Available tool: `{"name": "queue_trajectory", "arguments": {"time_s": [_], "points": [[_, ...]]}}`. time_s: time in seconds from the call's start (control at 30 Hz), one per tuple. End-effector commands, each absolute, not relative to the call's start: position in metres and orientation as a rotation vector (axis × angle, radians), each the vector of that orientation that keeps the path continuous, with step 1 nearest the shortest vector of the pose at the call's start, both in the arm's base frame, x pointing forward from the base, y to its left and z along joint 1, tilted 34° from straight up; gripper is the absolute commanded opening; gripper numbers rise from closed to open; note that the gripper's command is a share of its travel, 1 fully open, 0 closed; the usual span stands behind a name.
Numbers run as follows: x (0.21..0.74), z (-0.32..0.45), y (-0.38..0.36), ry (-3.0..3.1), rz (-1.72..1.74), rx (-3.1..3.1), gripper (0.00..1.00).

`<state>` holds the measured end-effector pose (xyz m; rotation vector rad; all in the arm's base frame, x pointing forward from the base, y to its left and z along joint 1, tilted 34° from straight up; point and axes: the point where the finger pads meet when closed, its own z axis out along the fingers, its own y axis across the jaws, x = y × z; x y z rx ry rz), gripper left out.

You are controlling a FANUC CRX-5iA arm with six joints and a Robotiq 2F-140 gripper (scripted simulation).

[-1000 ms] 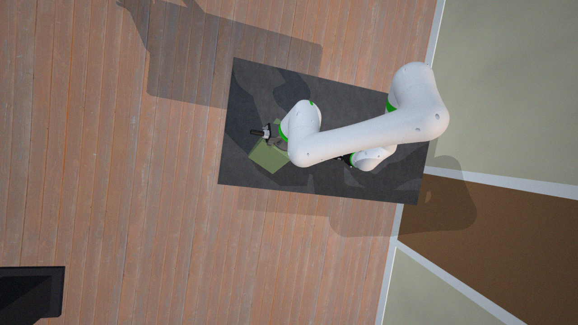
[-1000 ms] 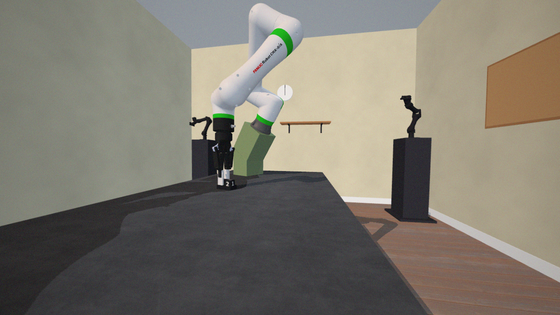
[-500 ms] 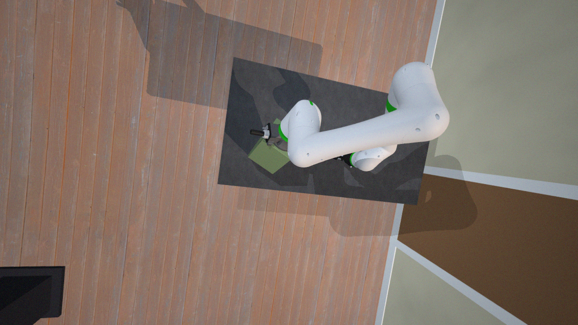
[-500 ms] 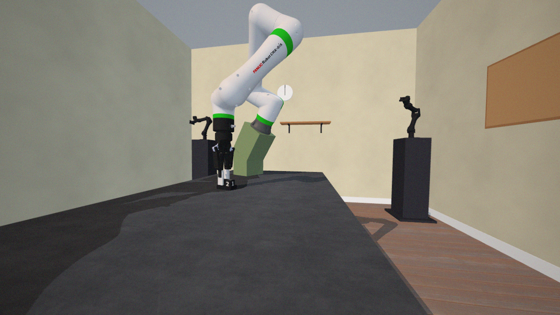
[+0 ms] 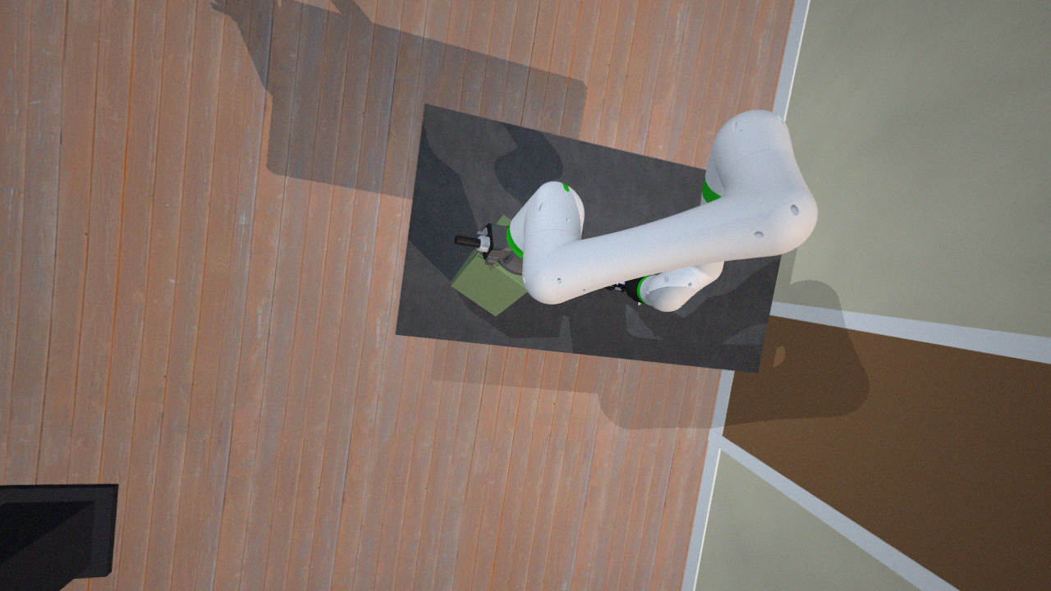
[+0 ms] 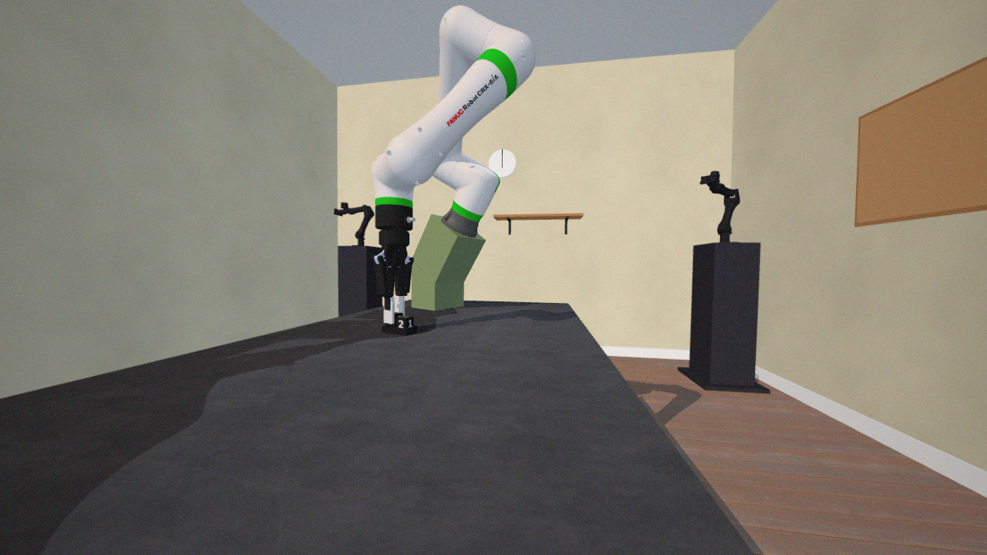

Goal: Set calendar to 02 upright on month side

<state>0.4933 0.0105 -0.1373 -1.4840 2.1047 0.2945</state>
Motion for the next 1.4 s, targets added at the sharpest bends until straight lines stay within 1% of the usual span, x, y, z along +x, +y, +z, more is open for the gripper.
{"name": "queue_trajectory", "arguments": {"time_s": [0.0, 0.47, 0.93, 1.23, 1.33, 1.37], "points": [[0.489, -0.126, 0.004, 2.105, 0.294, -1.484, 0.17], [0.466, -0.063, -0.032, 2.105, 0.294, -1.484, 0.17], [0.465, -0.060, -0.033, 2.097, 0.290, -1.494, 0.17], [0.476, -0.045, -0.008, 1.760, 0.143, -1.860, 0.17], [0.476, -0.045, -0.008, 1.754, 0.141, -1.865, 0.17], [0.479, -0.041, 0.000, 1.637, 0.095, -1.965, 0.17]]}}
